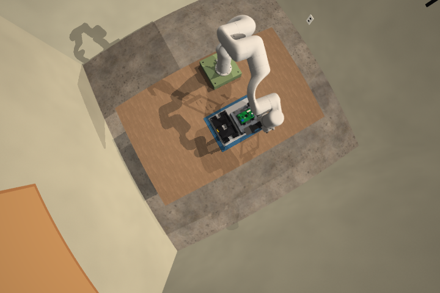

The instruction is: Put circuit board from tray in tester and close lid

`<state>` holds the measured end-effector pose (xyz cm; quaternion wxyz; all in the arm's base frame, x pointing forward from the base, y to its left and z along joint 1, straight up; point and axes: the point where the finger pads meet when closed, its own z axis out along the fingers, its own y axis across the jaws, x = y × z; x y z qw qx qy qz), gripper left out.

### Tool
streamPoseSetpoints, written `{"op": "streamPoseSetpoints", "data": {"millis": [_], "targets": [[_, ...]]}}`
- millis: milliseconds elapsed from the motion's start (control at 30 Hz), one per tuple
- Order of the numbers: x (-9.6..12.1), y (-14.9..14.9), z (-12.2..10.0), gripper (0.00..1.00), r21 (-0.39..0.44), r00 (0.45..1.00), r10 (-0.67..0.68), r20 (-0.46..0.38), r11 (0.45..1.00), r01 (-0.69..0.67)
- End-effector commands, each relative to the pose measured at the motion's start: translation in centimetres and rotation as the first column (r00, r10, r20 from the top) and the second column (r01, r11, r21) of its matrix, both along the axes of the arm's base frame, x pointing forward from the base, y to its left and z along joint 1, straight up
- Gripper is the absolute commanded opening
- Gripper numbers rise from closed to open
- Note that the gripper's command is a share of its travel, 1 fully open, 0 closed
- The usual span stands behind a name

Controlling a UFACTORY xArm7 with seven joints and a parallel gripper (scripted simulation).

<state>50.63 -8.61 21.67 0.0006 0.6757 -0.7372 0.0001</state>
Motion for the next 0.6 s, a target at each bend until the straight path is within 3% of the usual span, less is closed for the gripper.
{"op": "streamPoseSetpoints", "data": {"millis": [0,567], "targets": [[-0.8,0.0,0.1,0.0,-0.001,1.0,-0.001,0.002,1.0,0.001],[-3.0,0.2,-0.1,0.0,0.0,1.0,0.0,0.002,1.0,0.0]]}}
